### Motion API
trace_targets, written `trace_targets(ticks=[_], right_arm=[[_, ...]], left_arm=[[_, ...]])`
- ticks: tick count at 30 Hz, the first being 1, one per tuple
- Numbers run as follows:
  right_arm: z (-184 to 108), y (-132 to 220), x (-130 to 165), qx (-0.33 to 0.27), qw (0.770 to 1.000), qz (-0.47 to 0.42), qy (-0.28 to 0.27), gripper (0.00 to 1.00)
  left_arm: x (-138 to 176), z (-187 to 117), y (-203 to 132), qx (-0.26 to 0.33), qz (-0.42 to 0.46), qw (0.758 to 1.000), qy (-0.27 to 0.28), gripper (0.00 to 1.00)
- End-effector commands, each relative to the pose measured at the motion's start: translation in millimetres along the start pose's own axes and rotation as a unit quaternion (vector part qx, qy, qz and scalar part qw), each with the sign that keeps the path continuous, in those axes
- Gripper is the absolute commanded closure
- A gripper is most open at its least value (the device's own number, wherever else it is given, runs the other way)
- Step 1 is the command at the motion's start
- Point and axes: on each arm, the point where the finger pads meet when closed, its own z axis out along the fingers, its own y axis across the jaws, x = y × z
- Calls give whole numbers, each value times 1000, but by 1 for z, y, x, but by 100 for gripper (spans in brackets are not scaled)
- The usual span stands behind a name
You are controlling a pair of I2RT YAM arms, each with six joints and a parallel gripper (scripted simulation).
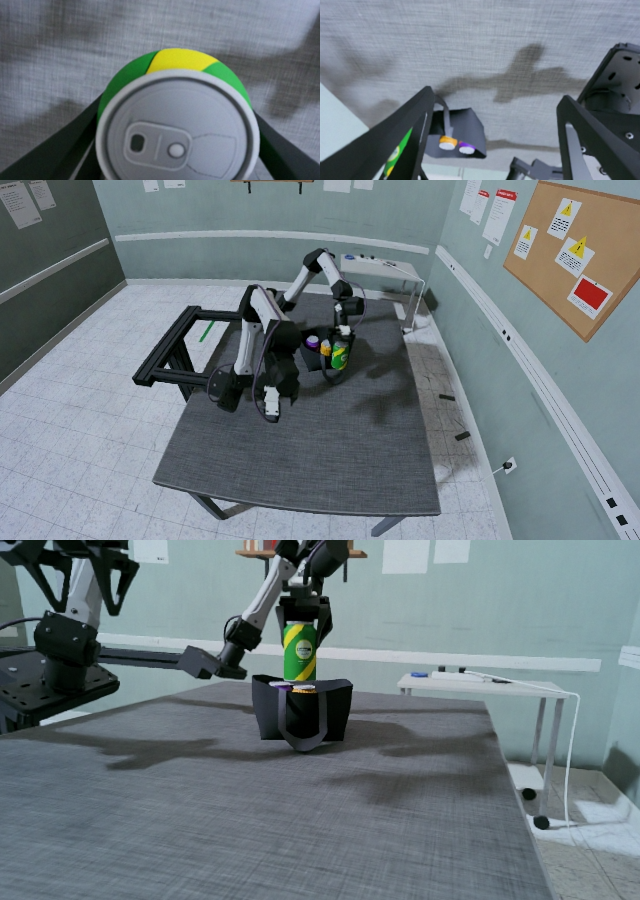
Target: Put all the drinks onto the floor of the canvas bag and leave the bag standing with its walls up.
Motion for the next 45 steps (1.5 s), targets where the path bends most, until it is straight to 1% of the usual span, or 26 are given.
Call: trace_targets(ticks=[1, 3, 5, 6, 7, 10, 11, 13, 17, 18, 20, 21, 23, 25, 28, 29, 30, 31, 32, 35, 37, 39, 41, 44, 45], right_arm=[[-4, 2, 3, -6, 1000, -6, -1, 14], [-4, 2, 3, -6, 1000, -6, -1, 14], [-4, 2, 3, -6, 1000, -6, -1, 14], [-4, 2, 3, -6, 1000, -6, -1, 14], [-4, 2, 3, -6, 1000, -6, -1, 14], [-4, 2, 3, -6, 1000, -6, -1, 14], [-4, 2, 3, -6, 1000, -6, -1, 14], [-4, 2, 3, -6, 1000, -6, -1, 14], [-4, 2, 3, -6, 1000, -6, -1, 14], [-4, 2, 3, -6, 1000, -6, -1, 14], [-4, 2, 3, -6, 1000, -6, -1, 14], [-4, 2, 3, -6, 1000, -6, -1, 14], [-4, 2, 3, -6, 1000, -6, -1, 14], [-4, 2, 3, -6, 1000, -6, -1, 14], [-4, 2, 3, -6, 1000, -6, -1, 14], [-4, 2, 3, -6, 1000, -6, -1, 14], [-4, 2, 3, -6, 1000, -6, -1, 14], [-4, 2, 3, -6, 1000, -6, -1, 14], [-4, 2, 3, -6, 1000, -6, -1, 14], [-4, 2, 3, -6, 1000, -6, -1, 14], [-4, 2, 3, -6, 1000, -6, -1, 14], [-4, 2, 3, -6, 1000, -6, -1, 14], [-4, 2, 3, -6, 1000, -6, -1, 14], [-4, 2, 3, -6, 1000, -6, -1, 14], [-4, 2, 3, -6, 1000, -6, -1, 14]], left_arm=[[-21, -26, 13, -23, 3, 998, -57, 30], [-21, -26, 13, -23, 3, 998, -57, 30], [7, -28, 3, 0, 5, 1000, -26, 30], [13, -30, -2, 9, 7, 1000, -18, 30], [9, -34, 5, -4, 6, 1000, -31, 30], [4, -43, 12, -19, 8, 998, -51, 30], [7, -44, 11, -18, 8, 999, -51, 30], [28, -46, -1, 8, 9, 1000, -22, 30], [31, -53, 3, -1, 10, 999, -33, 30], [17, -57, 13, -21, 7, 998, -53, 30], [17, -57, 13, -21, 7, 998, -53, 30], [41, -53, -1, 7, 10, 1000, -25, 30], [50, -57, -4, 15, 10, 1000, -15, 30], [45, -63, 6, -4, 10, 999, -32, 30], [48, -69, 10, -12, 11, 999, -41, 30], [41, -73, 14, -21, 12, 998, -51, 30], [27, -78, 18, -30, 10, 997, -64, 30], [27, -76, 15, -28, 16, 997, -64, 30], [40, -63, 0, -10, 17, 999, -48, 30], [32, -70, 8, -20, 16, 998, -58, 30], [32, -70, 8, -20, 16, 998, -58, 30], [39, -62, 1, -13, 13, 998, -52, 30], [30, -66, 10, -22, 13, 998, -60, 30], [28, -57, 11, -17, 13, 998, -55, 30], [27, -62, 13, -22, 13, 998, -59, 30]])
